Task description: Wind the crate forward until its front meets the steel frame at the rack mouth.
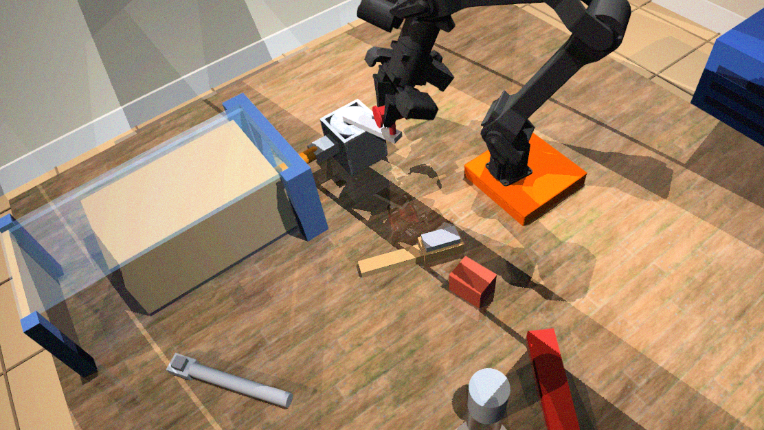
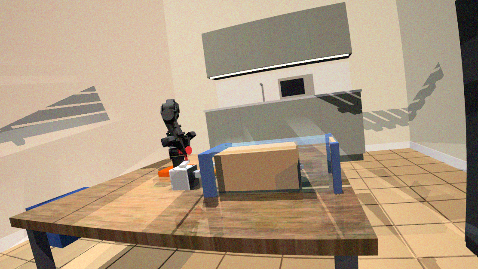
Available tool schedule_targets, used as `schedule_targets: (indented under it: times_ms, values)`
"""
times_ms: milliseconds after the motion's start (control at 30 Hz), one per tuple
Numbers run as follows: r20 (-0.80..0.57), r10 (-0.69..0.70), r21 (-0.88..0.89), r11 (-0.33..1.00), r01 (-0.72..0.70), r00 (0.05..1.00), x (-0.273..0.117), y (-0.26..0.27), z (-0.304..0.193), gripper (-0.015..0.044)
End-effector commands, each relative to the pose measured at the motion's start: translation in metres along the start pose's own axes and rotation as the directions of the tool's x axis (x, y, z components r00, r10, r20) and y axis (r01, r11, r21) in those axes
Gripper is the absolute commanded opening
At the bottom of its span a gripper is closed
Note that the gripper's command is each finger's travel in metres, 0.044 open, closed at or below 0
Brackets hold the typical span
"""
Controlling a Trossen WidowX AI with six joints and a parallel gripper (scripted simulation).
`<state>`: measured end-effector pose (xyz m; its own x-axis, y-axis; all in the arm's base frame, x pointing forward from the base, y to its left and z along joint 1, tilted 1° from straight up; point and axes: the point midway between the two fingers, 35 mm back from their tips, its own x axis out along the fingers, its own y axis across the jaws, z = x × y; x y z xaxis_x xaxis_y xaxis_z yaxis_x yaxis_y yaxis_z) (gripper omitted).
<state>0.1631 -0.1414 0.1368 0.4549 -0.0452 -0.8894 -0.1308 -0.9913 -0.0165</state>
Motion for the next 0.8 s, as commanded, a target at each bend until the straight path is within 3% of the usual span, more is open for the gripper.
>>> schedule_targets:
  times_ms: [0, 767]
  values:
    - [0.027, 0.025, 0.02, 0.999, -0.026, 0.999, -0.003, 0.009, 0.01, 0.0]
    - [0.029, 0.027, 0.019, 0.999, -0.027, 0.999, -0.011, 0.028, 0.025, 0.0]
